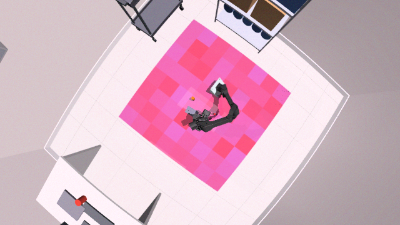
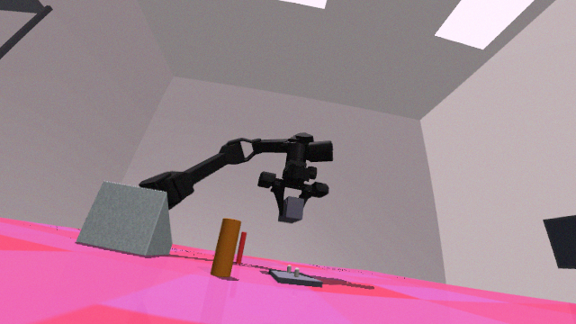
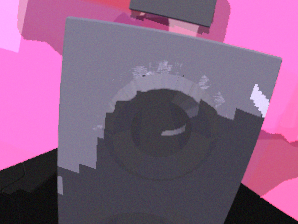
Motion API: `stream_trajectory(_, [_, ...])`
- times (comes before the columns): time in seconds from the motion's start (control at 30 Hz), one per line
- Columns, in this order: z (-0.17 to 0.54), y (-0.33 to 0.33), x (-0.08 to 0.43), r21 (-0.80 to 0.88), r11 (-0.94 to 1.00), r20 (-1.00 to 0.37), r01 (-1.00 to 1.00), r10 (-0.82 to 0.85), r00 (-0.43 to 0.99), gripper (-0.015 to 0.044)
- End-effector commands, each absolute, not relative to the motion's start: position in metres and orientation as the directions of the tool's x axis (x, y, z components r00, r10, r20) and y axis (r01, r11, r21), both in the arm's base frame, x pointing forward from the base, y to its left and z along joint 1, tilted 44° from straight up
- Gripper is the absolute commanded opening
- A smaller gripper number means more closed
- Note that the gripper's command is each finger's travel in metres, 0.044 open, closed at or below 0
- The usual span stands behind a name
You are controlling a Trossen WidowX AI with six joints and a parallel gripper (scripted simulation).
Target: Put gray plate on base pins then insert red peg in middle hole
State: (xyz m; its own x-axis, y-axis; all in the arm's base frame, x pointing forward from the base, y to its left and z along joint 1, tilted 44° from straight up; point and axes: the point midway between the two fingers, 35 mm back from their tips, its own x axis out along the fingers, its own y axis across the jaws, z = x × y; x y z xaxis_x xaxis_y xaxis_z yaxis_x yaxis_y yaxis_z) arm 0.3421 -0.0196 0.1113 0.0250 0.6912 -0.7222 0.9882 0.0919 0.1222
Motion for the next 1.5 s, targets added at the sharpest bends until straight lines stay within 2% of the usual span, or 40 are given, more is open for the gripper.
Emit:
stream_trajectory(0.0, [0.100,-0.024,0.344,0.118,0.094,-0.724,0.989,0.690,0.021,0.0000])
stream_trajectory(1.47, [-0.020,-0.063,0.351,0.096,0.069,-0.725,0.993,0.689,0.022,0.0000])
